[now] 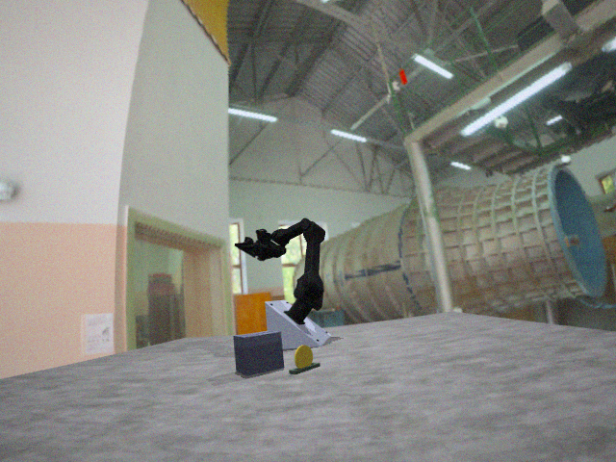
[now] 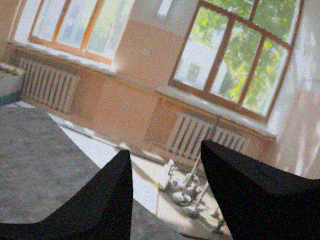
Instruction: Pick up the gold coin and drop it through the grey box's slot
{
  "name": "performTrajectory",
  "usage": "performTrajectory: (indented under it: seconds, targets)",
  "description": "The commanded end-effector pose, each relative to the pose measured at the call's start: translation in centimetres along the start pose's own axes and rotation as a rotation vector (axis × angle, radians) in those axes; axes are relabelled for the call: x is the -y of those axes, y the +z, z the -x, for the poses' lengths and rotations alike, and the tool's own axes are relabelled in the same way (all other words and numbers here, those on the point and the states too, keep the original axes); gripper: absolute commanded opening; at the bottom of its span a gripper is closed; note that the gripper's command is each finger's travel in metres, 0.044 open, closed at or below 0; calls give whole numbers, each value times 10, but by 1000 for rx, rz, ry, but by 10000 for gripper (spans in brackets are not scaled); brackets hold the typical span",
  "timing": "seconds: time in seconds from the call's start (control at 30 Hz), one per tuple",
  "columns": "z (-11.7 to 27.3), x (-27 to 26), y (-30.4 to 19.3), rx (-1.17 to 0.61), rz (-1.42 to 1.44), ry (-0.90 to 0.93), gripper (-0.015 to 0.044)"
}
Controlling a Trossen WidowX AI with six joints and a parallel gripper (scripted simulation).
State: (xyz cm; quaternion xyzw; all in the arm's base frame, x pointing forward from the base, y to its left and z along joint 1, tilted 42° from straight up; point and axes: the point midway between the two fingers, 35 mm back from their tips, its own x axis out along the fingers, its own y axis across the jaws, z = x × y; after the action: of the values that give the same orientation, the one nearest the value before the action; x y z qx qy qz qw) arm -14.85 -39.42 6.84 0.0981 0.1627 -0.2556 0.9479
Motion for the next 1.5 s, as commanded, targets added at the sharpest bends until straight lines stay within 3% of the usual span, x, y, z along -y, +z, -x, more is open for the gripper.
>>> performTrajectory:
  seconds: [0.0,0.33,0.77,1.1,1.47]
  targets:
    - [-60,-26,26,-74,-67,156,161]
    - [-161,-106,64,-268,-141,430,161]
    - [-250,-277,89,-678,-256,697,161]
    - [-259,-426,92,-1023,-268,756,161]
    - [-210,-571,67,-1398,-276,648,161]
